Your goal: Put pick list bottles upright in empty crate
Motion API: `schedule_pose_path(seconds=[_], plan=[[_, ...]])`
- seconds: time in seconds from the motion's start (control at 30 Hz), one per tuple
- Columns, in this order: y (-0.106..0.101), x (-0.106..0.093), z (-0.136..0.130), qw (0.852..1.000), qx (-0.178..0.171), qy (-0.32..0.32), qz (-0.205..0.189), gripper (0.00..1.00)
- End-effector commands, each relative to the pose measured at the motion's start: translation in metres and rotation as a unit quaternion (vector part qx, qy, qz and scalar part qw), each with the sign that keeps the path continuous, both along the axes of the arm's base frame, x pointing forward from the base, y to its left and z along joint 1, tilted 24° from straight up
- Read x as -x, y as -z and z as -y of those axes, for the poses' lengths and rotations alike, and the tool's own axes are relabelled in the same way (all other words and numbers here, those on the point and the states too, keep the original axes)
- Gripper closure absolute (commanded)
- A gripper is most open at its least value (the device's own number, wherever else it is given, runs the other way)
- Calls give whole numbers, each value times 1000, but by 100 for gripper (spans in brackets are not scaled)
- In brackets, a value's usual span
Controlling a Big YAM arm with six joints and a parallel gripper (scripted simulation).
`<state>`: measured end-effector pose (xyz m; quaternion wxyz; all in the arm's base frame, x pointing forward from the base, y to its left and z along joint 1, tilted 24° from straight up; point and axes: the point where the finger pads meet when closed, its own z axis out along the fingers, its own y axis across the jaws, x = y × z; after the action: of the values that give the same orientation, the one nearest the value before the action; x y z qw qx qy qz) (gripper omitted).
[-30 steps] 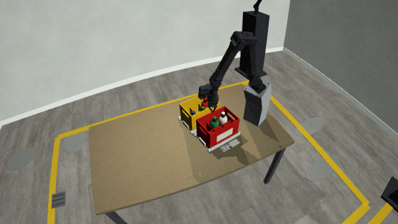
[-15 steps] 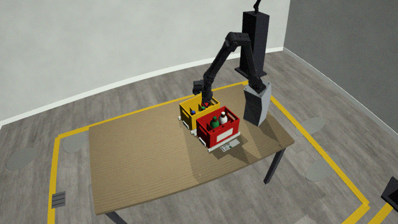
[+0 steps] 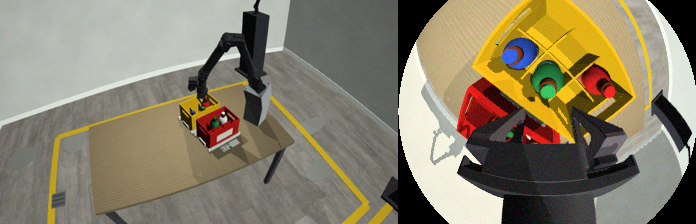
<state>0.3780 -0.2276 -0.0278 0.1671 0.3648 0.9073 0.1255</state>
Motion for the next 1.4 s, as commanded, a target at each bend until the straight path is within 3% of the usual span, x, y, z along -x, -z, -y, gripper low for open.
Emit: schedule_pose_path(seconds=[0.0, 0.27, 1.37], plan=[[-6, -5, 6, 1000, 5, -4, 6, 39], [3, -17, 4, 1000, 7, -9, 10, 39], [41, -30, -2, 1000, 5, -6, 7, 39]])
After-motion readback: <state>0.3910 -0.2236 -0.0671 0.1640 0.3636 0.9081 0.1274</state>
